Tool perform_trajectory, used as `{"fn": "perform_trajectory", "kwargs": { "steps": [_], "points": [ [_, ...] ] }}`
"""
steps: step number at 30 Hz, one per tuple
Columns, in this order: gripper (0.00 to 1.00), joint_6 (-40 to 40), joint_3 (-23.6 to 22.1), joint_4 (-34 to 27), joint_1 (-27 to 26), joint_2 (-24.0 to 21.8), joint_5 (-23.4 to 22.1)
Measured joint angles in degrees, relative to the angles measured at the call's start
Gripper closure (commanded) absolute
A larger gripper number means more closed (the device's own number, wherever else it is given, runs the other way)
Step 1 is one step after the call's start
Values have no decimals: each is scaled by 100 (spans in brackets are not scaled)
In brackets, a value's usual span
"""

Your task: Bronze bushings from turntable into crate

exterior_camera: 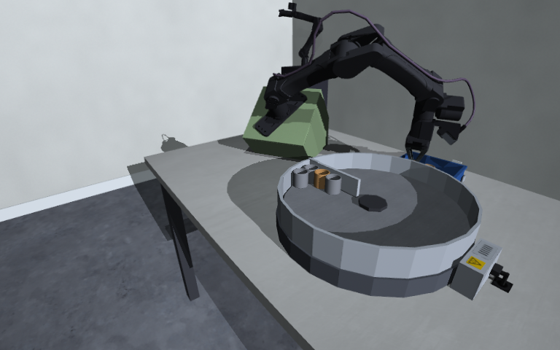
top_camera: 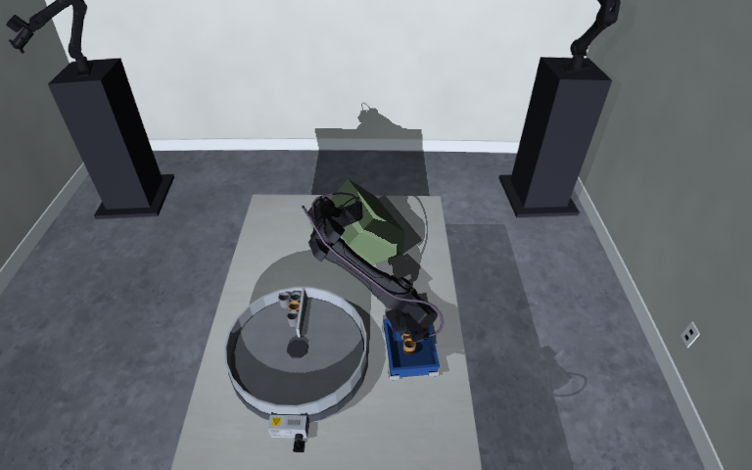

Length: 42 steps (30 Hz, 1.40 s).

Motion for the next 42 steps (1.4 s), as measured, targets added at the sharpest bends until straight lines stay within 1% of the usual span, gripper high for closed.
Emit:
{"fn": "perform_trajectory", "kwargs": {
  "steps": [5, 10, 18, 29, 34, 42],
  "points": [
    [86, 59, 0, -76, 13, -11, -4],
    [86, 203, 42, -358, 149, -118, -33],
    [86, 522, 457, -964, 514, -313, -74],
    [86, 894, 994, -1777, 726, -297, -120],
    [86, 964, 1060, -1937, 752, -297, -122],
    [86, 992, 1069, -2022, 752, -286, -127]
  ]
}}
